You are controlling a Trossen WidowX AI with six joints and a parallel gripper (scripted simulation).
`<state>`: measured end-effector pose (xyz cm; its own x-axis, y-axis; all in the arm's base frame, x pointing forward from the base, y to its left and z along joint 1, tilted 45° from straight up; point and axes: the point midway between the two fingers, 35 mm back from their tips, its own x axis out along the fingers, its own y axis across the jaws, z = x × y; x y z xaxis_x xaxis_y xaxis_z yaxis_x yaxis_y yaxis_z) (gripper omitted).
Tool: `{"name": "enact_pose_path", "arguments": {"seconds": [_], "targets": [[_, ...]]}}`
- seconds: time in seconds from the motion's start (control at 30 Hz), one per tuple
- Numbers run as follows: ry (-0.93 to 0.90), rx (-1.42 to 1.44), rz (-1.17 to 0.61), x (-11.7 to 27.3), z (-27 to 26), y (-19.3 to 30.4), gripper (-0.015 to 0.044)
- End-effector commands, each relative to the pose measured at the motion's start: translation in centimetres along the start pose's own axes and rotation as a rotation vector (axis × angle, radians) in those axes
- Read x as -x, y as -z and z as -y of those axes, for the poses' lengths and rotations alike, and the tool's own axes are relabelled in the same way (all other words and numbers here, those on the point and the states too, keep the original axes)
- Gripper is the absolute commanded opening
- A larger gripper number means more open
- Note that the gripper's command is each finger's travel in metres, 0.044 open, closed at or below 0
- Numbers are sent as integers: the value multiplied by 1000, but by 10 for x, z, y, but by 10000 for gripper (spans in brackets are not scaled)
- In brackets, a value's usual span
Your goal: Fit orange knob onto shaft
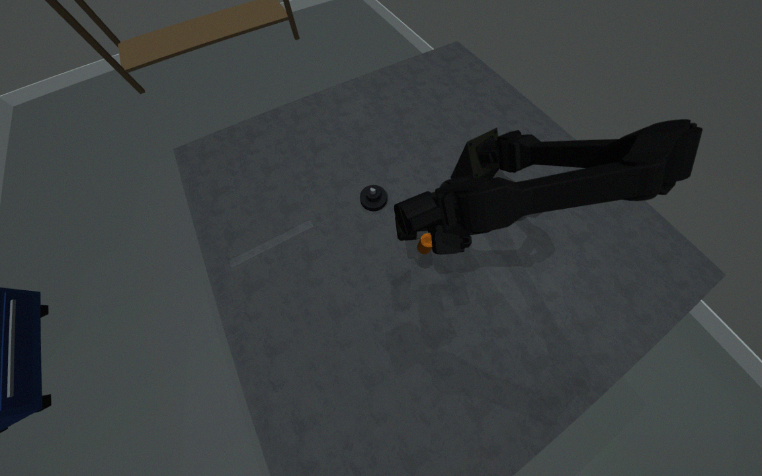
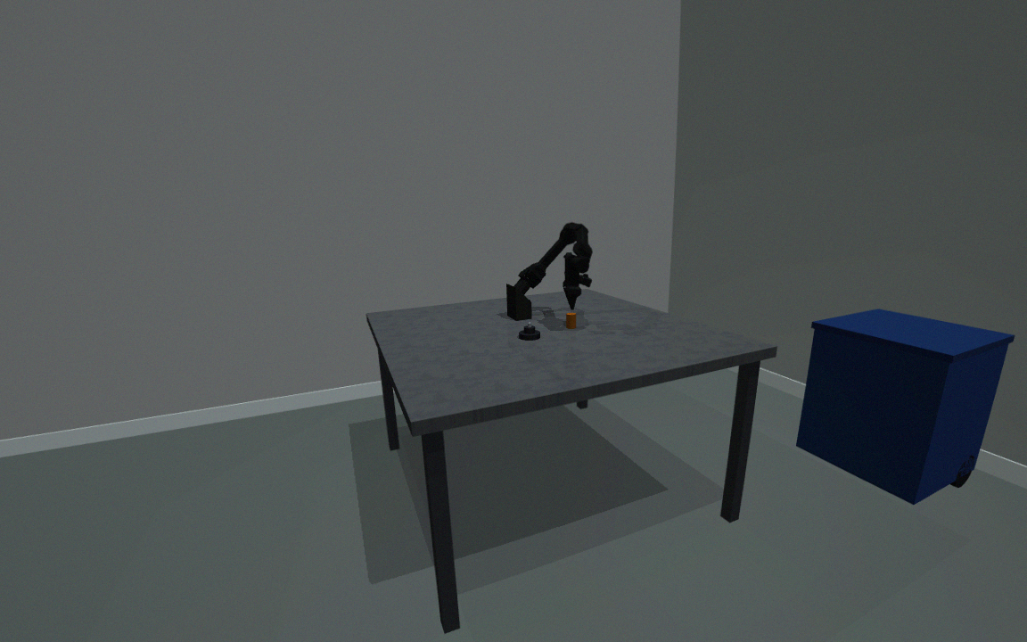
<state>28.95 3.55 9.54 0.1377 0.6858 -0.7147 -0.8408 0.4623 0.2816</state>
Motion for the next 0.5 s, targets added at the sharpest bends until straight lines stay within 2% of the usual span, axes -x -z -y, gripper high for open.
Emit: {"name": "enact_pose_path", "arguments": {"seconds": [0.0,0.47], "targets": [[0,-5,7,-11,1,0,440],[1,-5,5,-31,3,0,440]]}}
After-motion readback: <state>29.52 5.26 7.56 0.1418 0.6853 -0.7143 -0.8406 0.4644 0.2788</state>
